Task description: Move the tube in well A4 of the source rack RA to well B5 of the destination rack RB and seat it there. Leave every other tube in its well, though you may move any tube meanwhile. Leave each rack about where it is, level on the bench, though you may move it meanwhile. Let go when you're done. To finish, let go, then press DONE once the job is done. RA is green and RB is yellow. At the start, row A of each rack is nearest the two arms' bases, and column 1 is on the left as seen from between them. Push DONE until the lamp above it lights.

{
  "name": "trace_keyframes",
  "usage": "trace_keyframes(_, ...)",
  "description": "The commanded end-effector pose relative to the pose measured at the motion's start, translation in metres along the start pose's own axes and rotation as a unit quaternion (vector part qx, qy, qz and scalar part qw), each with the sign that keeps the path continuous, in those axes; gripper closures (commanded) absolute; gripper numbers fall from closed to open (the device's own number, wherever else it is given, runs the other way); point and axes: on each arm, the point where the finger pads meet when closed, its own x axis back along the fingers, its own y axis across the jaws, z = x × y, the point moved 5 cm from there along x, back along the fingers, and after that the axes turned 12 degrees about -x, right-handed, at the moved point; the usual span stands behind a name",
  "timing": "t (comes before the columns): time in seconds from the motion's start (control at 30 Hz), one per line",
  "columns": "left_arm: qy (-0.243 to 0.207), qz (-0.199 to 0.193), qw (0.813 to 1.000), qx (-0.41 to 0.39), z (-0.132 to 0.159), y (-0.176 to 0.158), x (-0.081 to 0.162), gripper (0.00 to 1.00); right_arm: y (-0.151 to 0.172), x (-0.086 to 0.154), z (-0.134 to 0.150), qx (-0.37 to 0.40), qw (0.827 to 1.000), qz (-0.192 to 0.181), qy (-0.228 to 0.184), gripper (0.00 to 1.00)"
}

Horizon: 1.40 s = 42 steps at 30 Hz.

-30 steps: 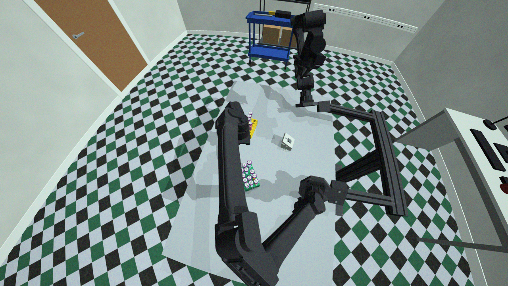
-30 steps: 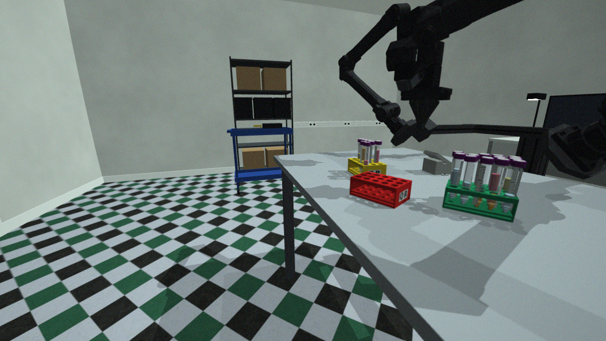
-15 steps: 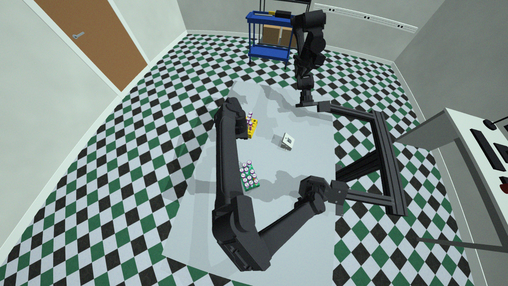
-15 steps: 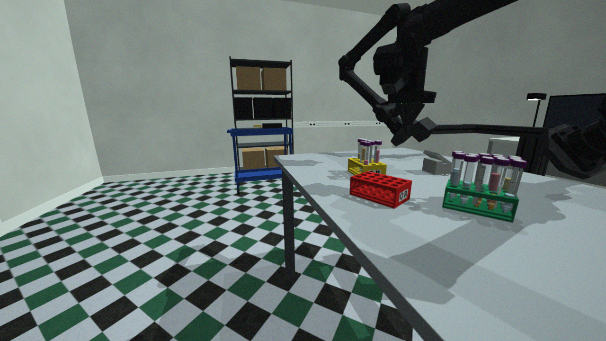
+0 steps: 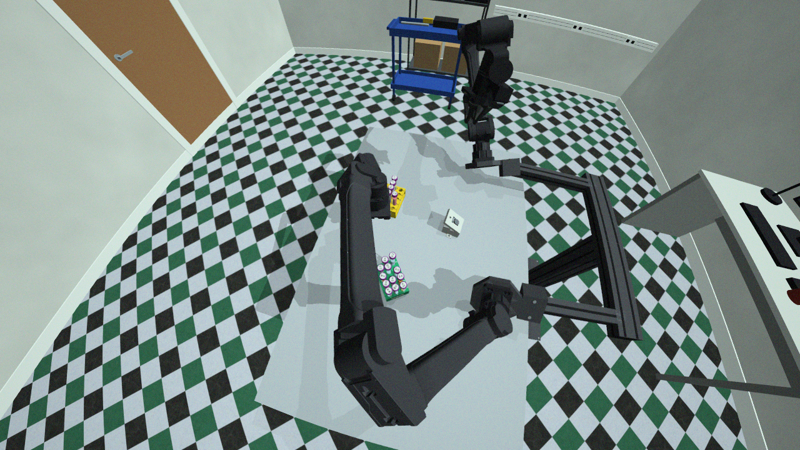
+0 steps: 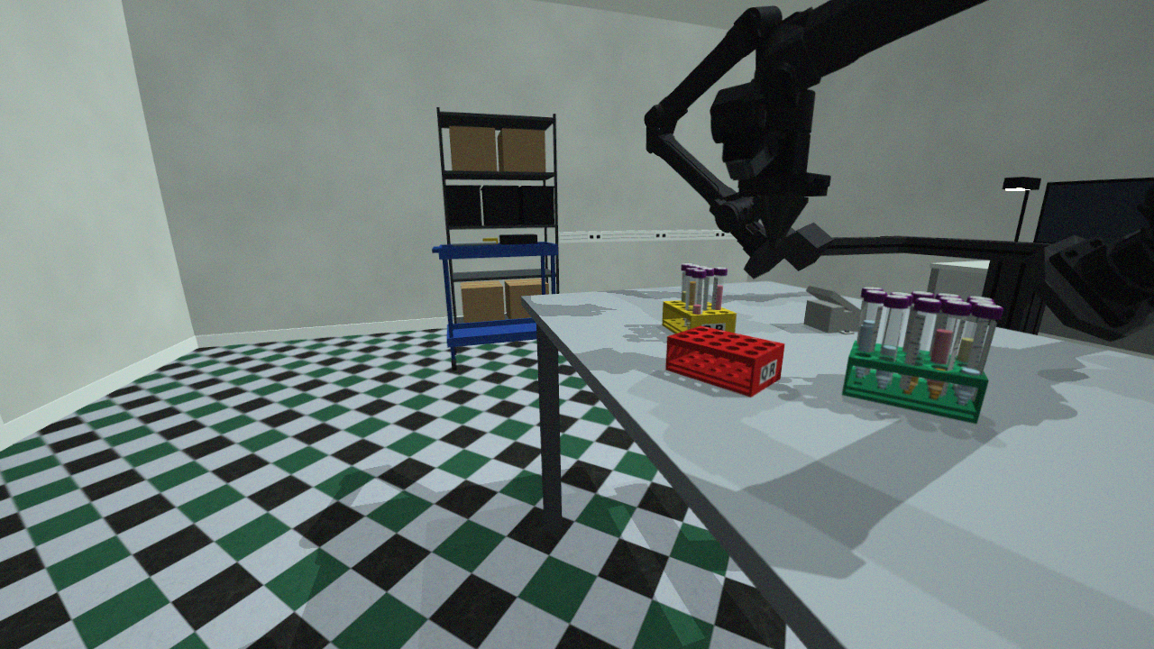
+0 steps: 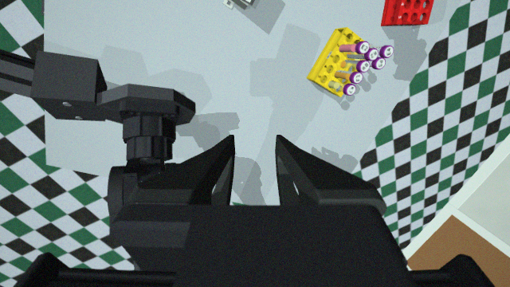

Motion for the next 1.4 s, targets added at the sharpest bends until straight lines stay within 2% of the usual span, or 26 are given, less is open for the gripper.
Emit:
trace_keyframes(0.0,0.008,-0.004,1.000,0.004,-0.0061,-0.0004,-0.0110,1.00,-0.0043,0.0109,-0.0045,-0.006,1.000,0.002,-0.015,0.70)
trace_keyframes(1.0,0.008,-0.004,1.000,0.004,-0.0062,-0.0004,-0.0109,1.00,-0.0043,0.0109,-0.0045,-0.006,1.000,0.002,-0.015,0.70)
trace_keyframes(1.2,0.008,-0.003,0.995,-0.098,-0.0066,-0.0005,-0.0107,1.00,-0.0043,0.0109,-0.0045,-0.006,1.000,0.002,-0.015,0.70)
trace_keyframes(1.27,0.008,-0.003,0.995,-0.098,-0.0066,-0.0005,-0.0107,1.00,-0.0043,0.0109,-0.0045,-0.006,1.000,0.002,-0.015,0.70)
trace_keyframes(1.37,0.008,-0.002,0.989,-0.147,-0.0066,-0.0005,-0.0107,1.00,-0.0043,0.0109,-0.0045,-0.006,1.000,0.002,-0.015,0.70)
